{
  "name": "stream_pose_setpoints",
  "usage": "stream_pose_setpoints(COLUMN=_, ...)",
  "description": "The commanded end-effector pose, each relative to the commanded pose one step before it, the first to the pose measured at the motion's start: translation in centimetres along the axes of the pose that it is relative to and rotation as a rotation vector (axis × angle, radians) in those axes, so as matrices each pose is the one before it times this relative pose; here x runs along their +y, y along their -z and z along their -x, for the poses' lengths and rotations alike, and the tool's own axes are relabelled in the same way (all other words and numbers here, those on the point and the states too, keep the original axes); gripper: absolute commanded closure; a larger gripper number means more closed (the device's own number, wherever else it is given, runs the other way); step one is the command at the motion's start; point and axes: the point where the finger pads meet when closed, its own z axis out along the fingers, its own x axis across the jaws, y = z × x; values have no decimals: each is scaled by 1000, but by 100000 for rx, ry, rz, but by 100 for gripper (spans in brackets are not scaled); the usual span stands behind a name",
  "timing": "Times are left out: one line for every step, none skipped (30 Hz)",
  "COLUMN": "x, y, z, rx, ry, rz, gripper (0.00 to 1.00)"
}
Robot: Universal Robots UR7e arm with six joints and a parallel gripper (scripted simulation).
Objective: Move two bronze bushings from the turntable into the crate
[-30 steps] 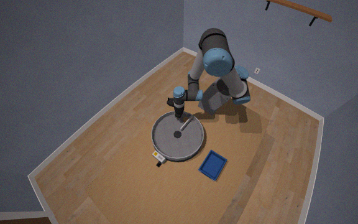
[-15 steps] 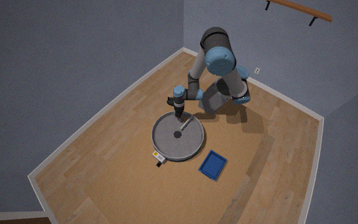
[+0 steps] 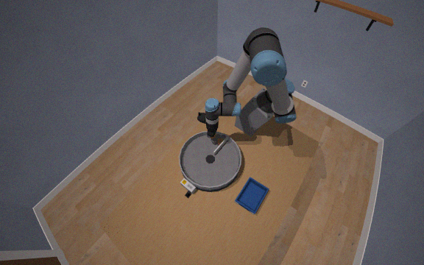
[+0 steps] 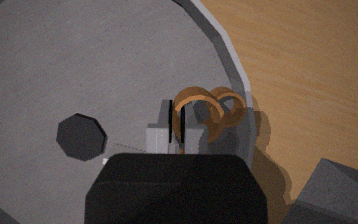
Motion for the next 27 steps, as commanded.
stream_pose_setpoints(x=-37, y=182, z=19, rx=-39, ry=9, rz=-67, gripper=100)
stream_pose_setpoints(x=0, y=0, z=0, rx=0, ry=0, rz=0, gripper=100)
stream_pose_setpoints(x=0, y=0, z=0, rx=0, ry=0, rz=0, gripper=100)
stream_pose_setpoints(x=0, y=0, z=0, rx=0, ry=0, rz=0, gripper=100)
stream_pose_setpoints(x=0, y=0, z=0, rx=0, ry=0, rz=0, gripper=100)
stream_pose_setpoints(x=-2, y=482, z=1, rx=-5, ry=0, rz=-11, gripper=100)
stream_pose_setpoints(x=0, y=499, z=0, rx=1, ry=0, rz=2, gripper=100)
stream_pose_setpoints(x=0, y=499, z=0, rx=1, ry=0, rz=2, gripper=100)
stream_pose_setpoints(x=0, y=499, z=0, rx=1, ry=0, rz=2, gripper=100)
stream_pose_setpoints(x=0, y=499, z=0, rx=1, ry=0, rz=2, gripper=100)
stream_pose_setpoints(x=0, y=0, z=0, rx=0, ry=0, rz=0, gripper=100)
stream_pose_setpoints(x=0, y=0, z=0, rx=0, ry=0, rz=0, gripper=100)
stream_pose_setpoints(x=0, y=0, z=0, rx=0, ry=0, rz=0, gripper=100)
stream_pose_setpoints(x=0, y=0, z=0, rx=0, ry=0, rz=0, gripper=100)
stream_pose_setpoints(x=0, y=0, z=0, rx=0, ry=0, rz=0, gripper=100)
stream_pose_setpoints(x=0, y=0, z=0, rx=0, ry=0, rz=0, gripper=100)
stream_pose_setpoints(x=0, y=0, z=0, rx=0, ry=0, rz=0, gripper=100)
stream_pose_setpoints(x=0, y=0, z=0, rx=0, ry=0, rz=0, gripper=100)
stream_pose_setpoints(x=0, y=0, z=0, rx=0, ry=0, rz=0, gripper=100)
stream_pose_setpoints(x=0, y=0, z=0, rx=0, ry=0, rz=0, gripper=100)
stream_pose_setpoints(x=0, y=0, z=0, rx=0, ry=0, rz=0, gripper=100)
stream_pose_setpoints(x=0, y=0, z=0, rx=0, ry=0, rz=0, gripper=100)
stream_pose_setpoints(x=964, y=-16, z=516, rx=-6, ry=0, rz=-13, gripper=100)
stream_pose_setpoints(x=966, y=1, z=515, rx=0, ry=0, rz=1, gripper=100)
stream_pose_setpoints(x=966, y=1, z=515, rx=0, ry=0, rz=1, gripper=100)
stream_pose_setpoints(x=966, y=1, z=515, rx=0, ry=0, rz=1, gripper=100)
stream_pose_setpoints(x=966, y=1, z=515, rx=0, ry=0, rz=1, gripper=100)
